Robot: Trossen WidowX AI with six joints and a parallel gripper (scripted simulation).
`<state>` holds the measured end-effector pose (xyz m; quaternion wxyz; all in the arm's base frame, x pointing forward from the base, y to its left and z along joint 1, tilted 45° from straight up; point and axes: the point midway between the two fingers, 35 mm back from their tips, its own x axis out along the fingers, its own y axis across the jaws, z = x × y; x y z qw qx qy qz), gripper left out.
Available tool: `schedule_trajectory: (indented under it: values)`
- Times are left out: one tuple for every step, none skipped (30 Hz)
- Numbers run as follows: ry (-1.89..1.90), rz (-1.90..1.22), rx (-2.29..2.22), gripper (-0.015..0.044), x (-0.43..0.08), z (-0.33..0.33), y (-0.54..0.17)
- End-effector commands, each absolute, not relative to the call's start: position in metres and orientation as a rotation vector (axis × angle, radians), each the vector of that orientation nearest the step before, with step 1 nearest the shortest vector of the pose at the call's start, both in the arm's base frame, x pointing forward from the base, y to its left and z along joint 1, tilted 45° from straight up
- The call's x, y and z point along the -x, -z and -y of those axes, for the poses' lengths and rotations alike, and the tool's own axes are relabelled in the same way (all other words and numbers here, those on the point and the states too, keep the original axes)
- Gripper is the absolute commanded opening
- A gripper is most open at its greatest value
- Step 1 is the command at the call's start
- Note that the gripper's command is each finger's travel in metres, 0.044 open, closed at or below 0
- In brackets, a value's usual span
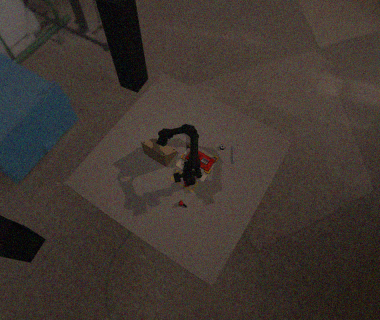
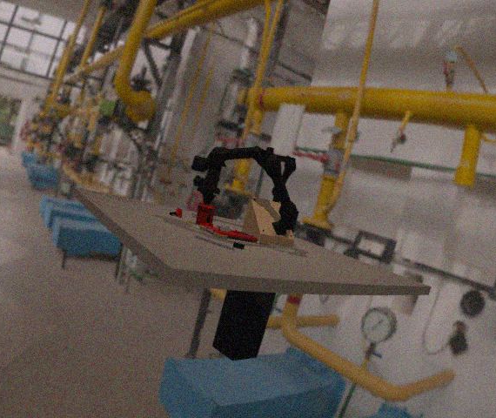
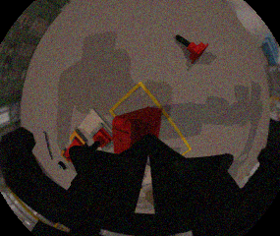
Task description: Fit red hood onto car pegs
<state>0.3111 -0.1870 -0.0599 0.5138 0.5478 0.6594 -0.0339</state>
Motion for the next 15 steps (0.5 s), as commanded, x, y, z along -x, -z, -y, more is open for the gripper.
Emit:
schedule_trajectory:
  values:
    - [0.082, -1.578, -1.319, 0.0, -0.316, 0.186, 0.055]
    - [0.082, -1.578, -1.319, 0.0, -0.317, 0.185, 0.055]
    - [0.081, -1.578, -1.319, 0.0, -0.318, 0.185, 0.054]
    - [0.082, -1.578, -1.319, 0.0, -0.318, 0.186, 0.053]
    - [0.082, -1.578, -1.319, 0.0, -0.318, 0.189, 0.05]
    - [0.082, -1.578, -1.319, 0.0, -0.317, 0.193, 0.047]
    - [0.083, -1.578, -1.318, 0.0, -0.316, 0.198, 0.043]
    - [0.083, -1.578, -1.318, 0.0, -0.315, 0.204, 0.038]
    - [0.084, -1.578, -1.318, 0.0, -0.314, 0.212, 0.031]
    - [0.084, -1.578, -1.318, 0.0, -0.311, 0.22, 0.023]
    - [0.084, -1.579, -1.318, 0.0, -0.309, 0.227, 0.016]
    - [0.083, -1.579, -1.318, 0.0, -0.306, 0.233, 0.01]
    - [0.083, -1.579, -1.318, 0.0, -0.304, 0.237, 0.005]
    - [0.083, -1.579, -1.318, 0.0, -0.303, 0.24, 0.002]
    - [0.083, -1.579, -1.318, 0.0, -0.303, 0.241, 0.001]
